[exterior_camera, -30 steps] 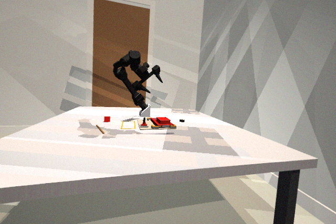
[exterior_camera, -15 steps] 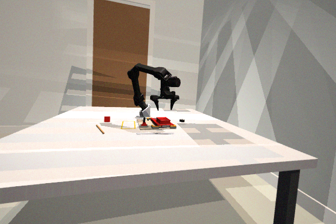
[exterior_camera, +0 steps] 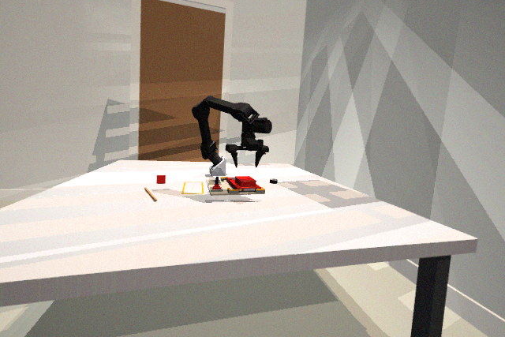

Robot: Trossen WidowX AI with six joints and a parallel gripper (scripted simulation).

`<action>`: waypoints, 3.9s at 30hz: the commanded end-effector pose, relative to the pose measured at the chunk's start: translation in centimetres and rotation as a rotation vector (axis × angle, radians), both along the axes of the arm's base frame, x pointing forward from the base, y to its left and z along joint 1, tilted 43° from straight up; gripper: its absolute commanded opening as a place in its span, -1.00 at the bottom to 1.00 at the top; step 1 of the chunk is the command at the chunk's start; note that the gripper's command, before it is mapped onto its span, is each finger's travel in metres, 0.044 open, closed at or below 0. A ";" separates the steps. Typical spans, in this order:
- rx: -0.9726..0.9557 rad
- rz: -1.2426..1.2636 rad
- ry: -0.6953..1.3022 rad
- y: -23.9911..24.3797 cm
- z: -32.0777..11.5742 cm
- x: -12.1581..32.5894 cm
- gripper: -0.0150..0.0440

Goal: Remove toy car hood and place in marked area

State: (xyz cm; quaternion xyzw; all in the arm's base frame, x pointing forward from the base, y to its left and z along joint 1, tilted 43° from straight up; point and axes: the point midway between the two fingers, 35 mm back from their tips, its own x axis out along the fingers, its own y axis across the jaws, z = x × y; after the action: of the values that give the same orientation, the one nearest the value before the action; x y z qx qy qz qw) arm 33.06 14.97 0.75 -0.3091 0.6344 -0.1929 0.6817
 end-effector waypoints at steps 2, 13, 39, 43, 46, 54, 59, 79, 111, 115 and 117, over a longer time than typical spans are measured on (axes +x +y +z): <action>-0.007 0.003 0.001 -0.4 -0.4 0.1 1.00; -0.007 0.003 0.001 -1.1 -1.2 0.2 1.00; -0.008 0.003 0.001 -2.7 -3.0 0.2 1.00; -0.008 0.003 0.001 -3.0 -3.3 0.2 1.00; -0.008 0.003 0.001 -3.1 -3.5 0.2 1.00; -0.008 0.003 0.001 -3.3 -3.7 0.2 1.00; -0.009 0.003 0.001 -3.5 -3.8 0.2 1.00; -0.009 0.003 0.000 -4.1 -4.6 0.3 1.00; -0.003 0.000 0.000 -3.9 -4.4 0.3 -0.38; -0.003 0.000 0.000 -3.7 -4.2 0.3 -0.49; -0.003 0.000 0.000 -3.6 -4.2 0.3 -0.49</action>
State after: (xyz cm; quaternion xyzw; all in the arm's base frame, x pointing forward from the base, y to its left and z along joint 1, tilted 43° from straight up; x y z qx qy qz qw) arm 33.37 11.13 -3.53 -0.3134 0.6331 -0.1941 0.6807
